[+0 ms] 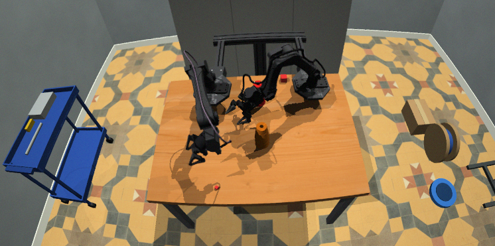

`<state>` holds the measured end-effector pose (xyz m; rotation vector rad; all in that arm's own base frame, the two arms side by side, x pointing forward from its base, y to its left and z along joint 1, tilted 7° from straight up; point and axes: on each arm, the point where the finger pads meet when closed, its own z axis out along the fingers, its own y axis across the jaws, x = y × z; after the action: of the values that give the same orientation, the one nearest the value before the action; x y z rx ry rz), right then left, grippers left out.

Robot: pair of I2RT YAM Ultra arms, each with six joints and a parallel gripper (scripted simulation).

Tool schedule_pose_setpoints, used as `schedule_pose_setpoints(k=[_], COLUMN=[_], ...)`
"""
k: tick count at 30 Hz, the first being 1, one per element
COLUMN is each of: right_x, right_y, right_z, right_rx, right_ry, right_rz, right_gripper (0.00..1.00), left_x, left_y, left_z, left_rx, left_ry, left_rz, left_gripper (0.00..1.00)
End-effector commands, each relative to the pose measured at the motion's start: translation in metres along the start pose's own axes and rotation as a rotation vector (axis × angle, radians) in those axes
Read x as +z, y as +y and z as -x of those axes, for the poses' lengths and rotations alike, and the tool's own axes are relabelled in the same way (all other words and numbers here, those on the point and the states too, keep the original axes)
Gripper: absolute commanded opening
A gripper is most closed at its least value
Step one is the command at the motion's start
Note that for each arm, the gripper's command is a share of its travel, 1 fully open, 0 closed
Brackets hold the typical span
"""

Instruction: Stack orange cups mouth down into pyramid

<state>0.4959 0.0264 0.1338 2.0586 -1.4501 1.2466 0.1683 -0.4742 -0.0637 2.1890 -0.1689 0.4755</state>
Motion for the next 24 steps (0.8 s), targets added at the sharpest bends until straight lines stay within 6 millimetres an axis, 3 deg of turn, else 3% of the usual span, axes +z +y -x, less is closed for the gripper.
schedule_pose_setpoints(k=[1, 19, 22, 24], right_x=[-0.003, -0.003, -0.013, -0.032], right_y=[-0.002, 0.0, 0.003, 0.002], right_z=[-0.004, -0.004, 0.001, 0.004], right_rx=[0.012, 0.017, 0.065, 0.127], right_ry=[0.003, -0.001, -0.016, -0.032], right_rz=[-0.01, -0.002, -0.008, -0.033], right_gripper=[1.0, 1.0, 1.0, 1.0], left_x=[-0.001, 0.0, -0.003, -0.006], left_y=[0.006, 0.002, -0.004, -0.009], left_z=[-0.003, -0.001, -0.006, -0.01], left_rx=[0.0, -0.017, -0.096, -0.19], left_ry=[0.006, 0.001, 0.009, 0.014], left_rz=[0.014, -0.004, -0.036, -0.07], left_gripper=[1.0, 1.0, 1.0, 1.0])
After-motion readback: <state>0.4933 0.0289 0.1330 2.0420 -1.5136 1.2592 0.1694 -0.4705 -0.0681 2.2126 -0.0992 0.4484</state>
